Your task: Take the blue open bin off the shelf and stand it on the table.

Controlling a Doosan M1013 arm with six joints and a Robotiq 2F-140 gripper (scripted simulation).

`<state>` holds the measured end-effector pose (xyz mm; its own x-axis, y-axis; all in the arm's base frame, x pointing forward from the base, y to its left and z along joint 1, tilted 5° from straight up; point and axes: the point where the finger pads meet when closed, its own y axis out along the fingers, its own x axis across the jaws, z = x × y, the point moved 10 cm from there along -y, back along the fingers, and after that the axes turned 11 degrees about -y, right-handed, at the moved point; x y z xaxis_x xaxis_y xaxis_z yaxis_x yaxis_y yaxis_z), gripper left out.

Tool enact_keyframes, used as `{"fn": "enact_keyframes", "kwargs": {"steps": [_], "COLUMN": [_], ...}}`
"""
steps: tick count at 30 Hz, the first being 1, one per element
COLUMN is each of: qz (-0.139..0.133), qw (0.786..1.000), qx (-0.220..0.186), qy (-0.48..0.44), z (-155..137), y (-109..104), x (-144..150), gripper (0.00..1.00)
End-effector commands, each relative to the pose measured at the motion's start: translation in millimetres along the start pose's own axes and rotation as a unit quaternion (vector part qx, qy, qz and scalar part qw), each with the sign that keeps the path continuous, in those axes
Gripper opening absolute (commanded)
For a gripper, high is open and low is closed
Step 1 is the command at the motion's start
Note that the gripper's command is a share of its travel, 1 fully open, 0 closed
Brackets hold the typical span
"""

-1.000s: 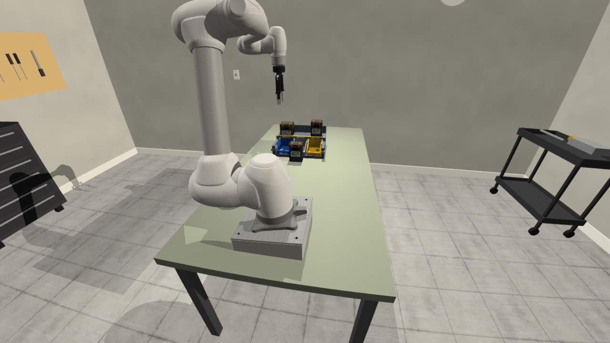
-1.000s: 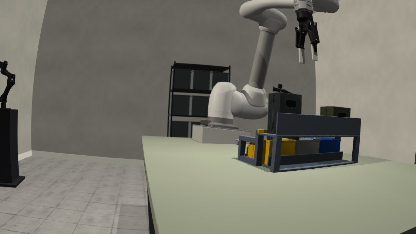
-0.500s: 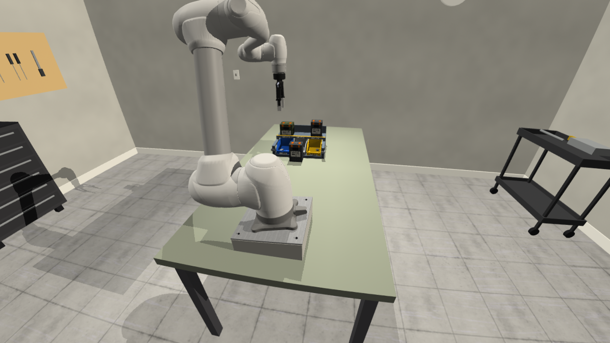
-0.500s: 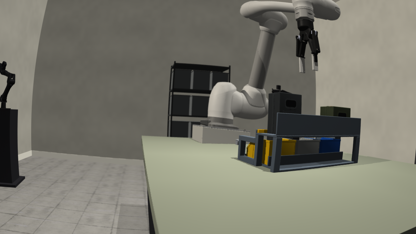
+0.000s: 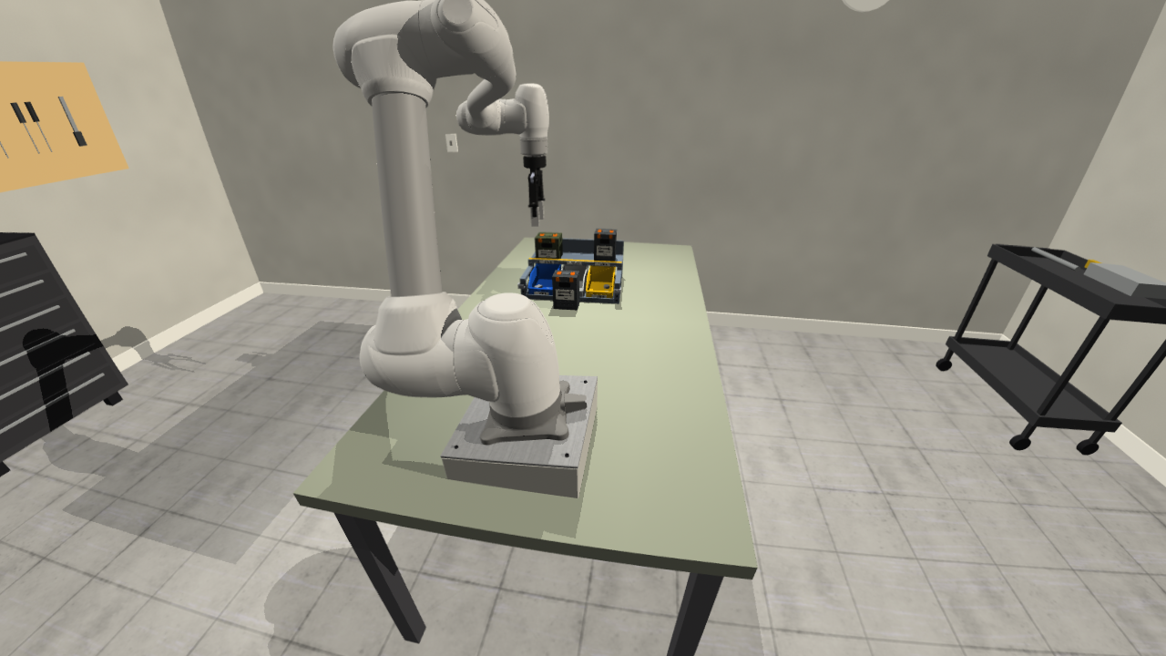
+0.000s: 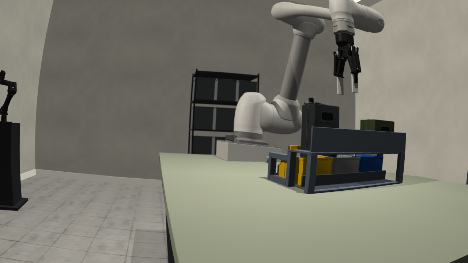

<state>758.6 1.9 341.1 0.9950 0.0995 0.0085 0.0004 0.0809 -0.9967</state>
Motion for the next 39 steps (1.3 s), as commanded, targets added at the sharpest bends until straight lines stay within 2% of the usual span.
{"fn": "enact_keyframes", "kwargs": {"steps": [1,2,6,18,19,23,39], "qz": [0.0,0.0,0.0,0.0,0.0,0.0,0.0], "qw": [1.0,1.0,1.0,1.0,1.0,1.0,1.0], "qx": [0.0,0.0,0.0,0.0,0.0,0.0,0.0], "qy": [0.024,0.005,0.024,0.024,0.006,0.024,0.02], "z": [0,0,0,0,0,1,1], "y": [0,11,55,55,66,110,105], "x": [0,0,0,0,0,0,0], "gripper": [0.57,0.57,0.57,0.57,0.57,0.57,0.57]}}
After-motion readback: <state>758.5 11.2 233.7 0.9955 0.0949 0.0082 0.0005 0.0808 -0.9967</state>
